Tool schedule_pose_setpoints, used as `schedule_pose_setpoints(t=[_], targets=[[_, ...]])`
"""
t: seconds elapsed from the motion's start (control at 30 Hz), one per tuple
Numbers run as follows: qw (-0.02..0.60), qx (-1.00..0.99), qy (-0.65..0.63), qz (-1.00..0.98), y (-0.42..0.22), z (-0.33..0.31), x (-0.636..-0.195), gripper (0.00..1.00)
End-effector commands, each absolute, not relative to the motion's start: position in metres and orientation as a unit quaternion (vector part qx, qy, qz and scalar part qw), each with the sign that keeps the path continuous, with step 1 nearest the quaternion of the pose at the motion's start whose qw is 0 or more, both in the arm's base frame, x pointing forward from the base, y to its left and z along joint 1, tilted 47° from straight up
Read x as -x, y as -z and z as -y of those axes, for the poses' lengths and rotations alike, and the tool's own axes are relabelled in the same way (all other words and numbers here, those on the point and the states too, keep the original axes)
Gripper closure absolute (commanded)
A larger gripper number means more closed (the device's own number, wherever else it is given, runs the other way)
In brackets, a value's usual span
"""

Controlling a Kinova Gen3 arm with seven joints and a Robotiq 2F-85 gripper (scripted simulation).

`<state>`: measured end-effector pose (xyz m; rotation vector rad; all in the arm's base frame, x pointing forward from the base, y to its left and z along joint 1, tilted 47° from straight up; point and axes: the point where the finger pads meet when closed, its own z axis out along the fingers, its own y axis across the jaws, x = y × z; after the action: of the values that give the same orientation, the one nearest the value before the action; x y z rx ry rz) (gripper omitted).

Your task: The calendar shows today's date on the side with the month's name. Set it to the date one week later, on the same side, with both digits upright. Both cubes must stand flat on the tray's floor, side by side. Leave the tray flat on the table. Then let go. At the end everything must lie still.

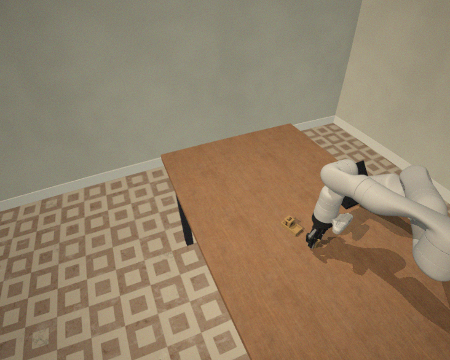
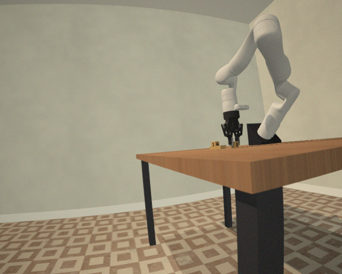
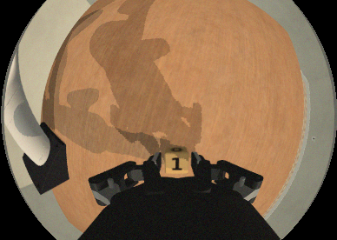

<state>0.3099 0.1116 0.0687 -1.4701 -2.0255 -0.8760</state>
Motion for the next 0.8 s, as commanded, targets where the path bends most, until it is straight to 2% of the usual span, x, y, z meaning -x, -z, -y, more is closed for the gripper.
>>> schedule_pose_setpoints(t=[0.0,0.27,0.3,0.77], targets=[[0.242,0.538,0.321,0.741,-0.0689,-0.1112,-0.3103,0.54],[0.242,0.538,0.321,0.741,-0.0689,-0.1112,-0.3103,0.54],[0.242,0.538,0.321,0.741,-0.0689,-0.1112,-0.3103,0.74],[0.242,0.538,0.321,0.741,-0.0689,-0.1112,-0.3103,0.74]])
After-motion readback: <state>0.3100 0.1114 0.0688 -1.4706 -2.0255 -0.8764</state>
